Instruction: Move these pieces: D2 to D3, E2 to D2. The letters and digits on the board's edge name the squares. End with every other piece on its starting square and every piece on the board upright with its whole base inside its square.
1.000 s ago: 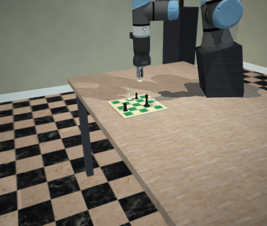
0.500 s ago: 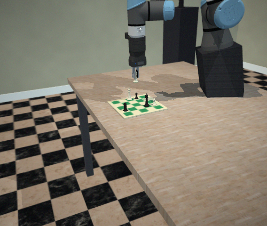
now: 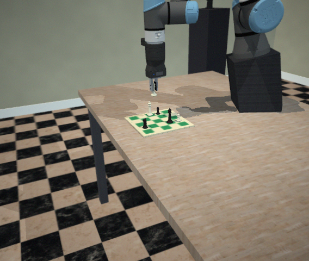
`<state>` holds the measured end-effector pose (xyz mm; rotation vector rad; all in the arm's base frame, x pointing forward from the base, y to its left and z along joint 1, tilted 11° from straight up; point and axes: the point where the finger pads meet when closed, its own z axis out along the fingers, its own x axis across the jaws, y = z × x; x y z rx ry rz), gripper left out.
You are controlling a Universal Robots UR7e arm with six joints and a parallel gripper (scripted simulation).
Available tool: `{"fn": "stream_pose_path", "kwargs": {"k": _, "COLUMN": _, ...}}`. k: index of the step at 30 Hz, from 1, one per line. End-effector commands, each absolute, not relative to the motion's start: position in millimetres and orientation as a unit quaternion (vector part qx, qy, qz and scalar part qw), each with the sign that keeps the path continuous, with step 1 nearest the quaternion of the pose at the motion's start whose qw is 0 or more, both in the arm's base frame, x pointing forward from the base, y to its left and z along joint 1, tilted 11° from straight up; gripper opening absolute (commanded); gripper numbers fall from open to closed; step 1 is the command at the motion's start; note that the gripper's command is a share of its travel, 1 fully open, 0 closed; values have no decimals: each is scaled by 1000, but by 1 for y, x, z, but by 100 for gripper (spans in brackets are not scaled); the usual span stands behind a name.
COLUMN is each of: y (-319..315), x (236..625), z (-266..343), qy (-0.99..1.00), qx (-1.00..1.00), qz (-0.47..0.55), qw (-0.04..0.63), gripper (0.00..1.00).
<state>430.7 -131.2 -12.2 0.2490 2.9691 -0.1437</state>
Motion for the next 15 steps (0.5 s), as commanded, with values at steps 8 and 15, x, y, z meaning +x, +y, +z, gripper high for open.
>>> {"fn": "stream_pose_path", "kwargs": {"k": 8, "y": -133, "x": 433, "z": -26, "qy": 992, "qx": 83, "qz": -48, "qw": 79, "gripper": 0}}
{"fn": "stream_pose_path", "kwargs": {"k": 15, "y": -135, "x": 436, "z": -43, "qy": 992, "qx": 83, "qz": -48, "qw": 79, "gripper": 0}}
